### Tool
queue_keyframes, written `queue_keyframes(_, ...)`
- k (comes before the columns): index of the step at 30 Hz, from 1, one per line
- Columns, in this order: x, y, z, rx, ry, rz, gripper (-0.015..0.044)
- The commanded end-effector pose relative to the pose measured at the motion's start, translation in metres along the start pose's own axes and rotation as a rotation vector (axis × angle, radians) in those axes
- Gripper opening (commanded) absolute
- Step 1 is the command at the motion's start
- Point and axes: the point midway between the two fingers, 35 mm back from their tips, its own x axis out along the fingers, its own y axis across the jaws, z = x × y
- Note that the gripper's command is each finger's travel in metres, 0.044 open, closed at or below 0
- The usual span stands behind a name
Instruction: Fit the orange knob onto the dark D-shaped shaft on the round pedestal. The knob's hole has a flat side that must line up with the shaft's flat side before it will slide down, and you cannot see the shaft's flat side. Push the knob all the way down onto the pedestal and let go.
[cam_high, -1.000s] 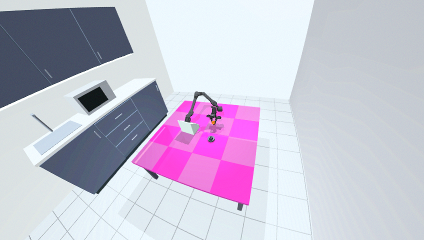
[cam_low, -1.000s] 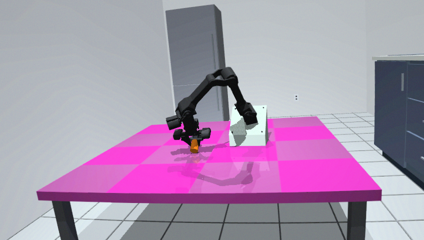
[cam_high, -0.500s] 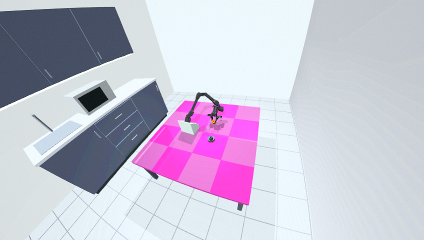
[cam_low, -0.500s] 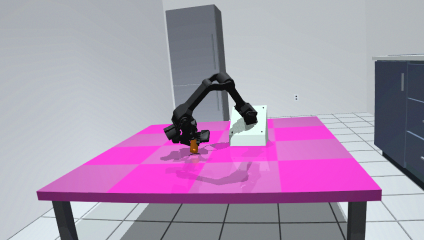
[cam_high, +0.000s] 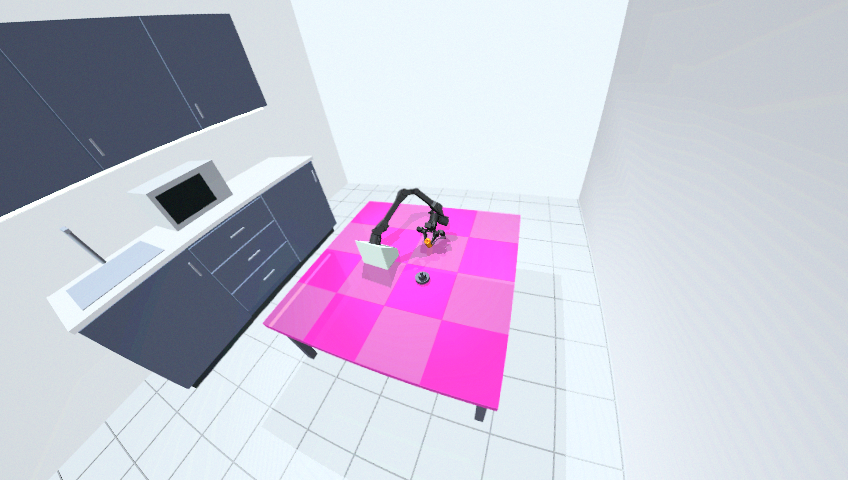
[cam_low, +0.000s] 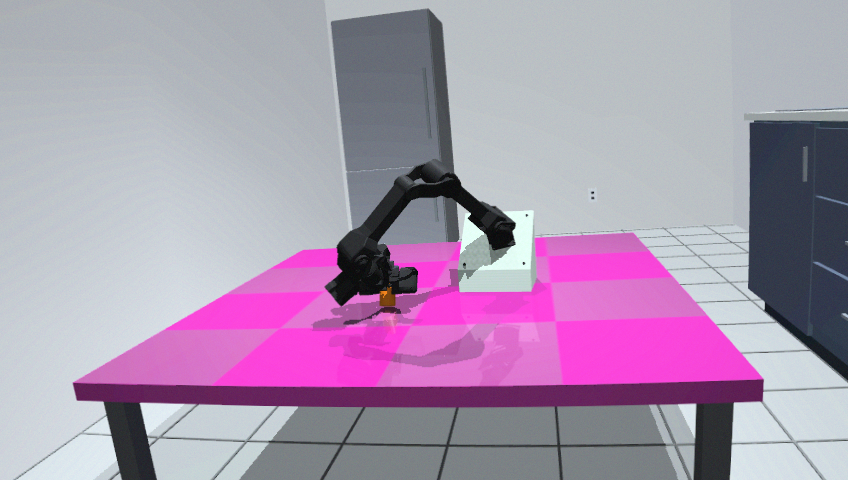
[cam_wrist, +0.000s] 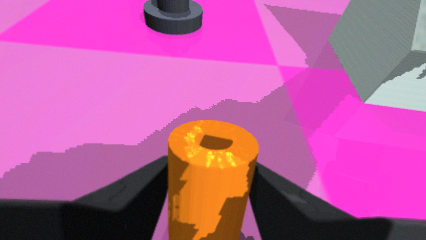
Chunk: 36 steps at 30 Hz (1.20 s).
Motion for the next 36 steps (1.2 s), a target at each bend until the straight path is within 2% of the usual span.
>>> queue_keyframes(1,-0.0024,0.0008,-0.0045,0.001,-0.089,0.003,0.0179)
queue_keyframes(13,-0.0066,0.0008,-0.0061,0.001,-0.052,0.004,0.0179)
queue_keyframes(16,-0.0041,0.0008,-0.0040,0.000,-0.057,0.004,0.0258)
queue_keyframes(17,-0.0041,0.0008,-0.0040,0.000,-0.057,0.004,0.0260)
queue_keyframes(36,-0.0041,0.0008,-0.0040,0.000,-0.057,0.004,0.0260)
